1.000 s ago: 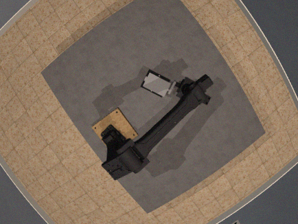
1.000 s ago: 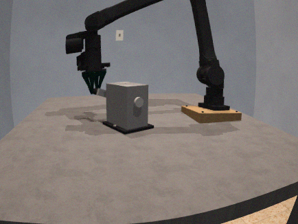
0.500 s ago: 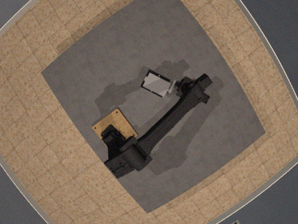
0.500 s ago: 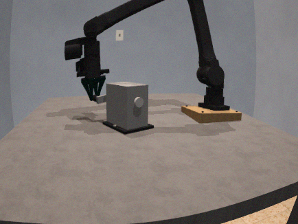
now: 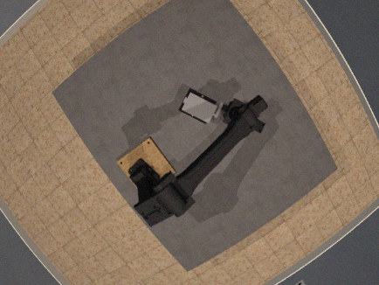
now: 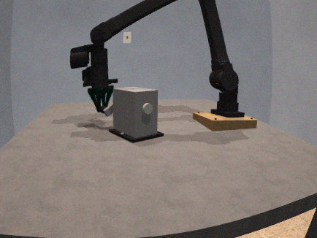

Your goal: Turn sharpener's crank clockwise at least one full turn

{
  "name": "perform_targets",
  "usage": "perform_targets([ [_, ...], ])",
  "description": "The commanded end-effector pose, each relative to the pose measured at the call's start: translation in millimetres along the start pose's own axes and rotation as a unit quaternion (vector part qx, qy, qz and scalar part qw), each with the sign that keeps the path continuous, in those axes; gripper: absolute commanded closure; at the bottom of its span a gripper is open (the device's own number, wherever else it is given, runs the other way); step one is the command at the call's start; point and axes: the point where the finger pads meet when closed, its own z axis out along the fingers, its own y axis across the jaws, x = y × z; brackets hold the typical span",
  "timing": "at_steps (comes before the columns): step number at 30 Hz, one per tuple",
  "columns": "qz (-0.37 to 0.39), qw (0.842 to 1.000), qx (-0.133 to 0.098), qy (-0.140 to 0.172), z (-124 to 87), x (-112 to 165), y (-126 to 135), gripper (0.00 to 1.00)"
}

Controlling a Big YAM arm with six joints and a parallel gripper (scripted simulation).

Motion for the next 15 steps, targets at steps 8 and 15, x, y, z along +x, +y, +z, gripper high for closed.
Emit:
perform_targets([
  [8, -0.002, 1.0, -0.004, -0.003, 12, -9, -6, 0.85],
  [15, -0.002, 1.0, -0.013, -0.009, 9, -10, -12, 0.85],
])
